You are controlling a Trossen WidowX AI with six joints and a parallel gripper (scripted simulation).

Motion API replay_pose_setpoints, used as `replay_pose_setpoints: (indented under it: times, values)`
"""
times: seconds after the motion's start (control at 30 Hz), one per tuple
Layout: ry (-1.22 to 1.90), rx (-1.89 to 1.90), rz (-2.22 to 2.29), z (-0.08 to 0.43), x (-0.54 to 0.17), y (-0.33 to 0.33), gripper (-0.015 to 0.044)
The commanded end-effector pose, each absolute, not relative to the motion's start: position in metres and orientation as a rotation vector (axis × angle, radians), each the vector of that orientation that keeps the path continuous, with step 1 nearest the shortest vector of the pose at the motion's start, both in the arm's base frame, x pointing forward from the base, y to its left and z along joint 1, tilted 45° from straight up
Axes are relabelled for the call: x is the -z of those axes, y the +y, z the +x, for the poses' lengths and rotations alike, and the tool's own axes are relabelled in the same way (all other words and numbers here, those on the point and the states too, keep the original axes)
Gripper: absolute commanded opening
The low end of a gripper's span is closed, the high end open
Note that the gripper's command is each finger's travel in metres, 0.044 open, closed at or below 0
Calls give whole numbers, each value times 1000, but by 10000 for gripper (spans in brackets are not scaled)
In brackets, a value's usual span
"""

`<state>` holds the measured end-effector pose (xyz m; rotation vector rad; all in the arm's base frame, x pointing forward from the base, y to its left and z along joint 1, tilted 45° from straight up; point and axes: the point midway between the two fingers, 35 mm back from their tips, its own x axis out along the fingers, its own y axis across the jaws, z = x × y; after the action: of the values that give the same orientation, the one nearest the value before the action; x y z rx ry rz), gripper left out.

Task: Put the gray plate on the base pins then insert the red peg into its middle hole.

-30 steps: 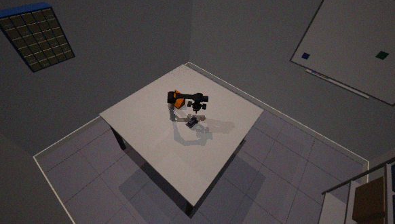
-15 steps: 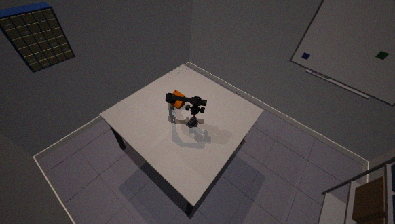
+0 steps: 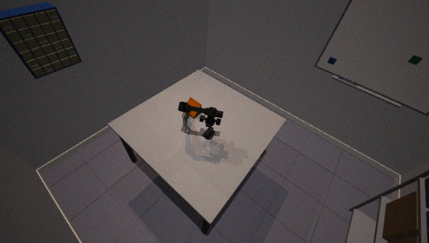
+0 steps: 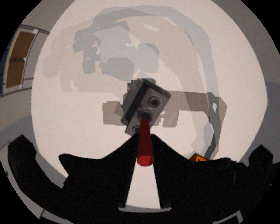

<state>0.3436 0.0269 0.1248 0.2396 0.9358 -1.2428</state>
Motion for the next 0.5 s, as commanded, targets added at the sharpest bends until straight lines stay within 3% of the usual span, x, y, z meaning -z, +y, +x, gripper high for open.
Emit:
replay_pose_setpoints:
  times: [0.0, 0.47]
  values:
    - [935, 1242, 233, 344, -126, 26, 0]
    - [935, 1242, 233, 343, -127, 25, 0]
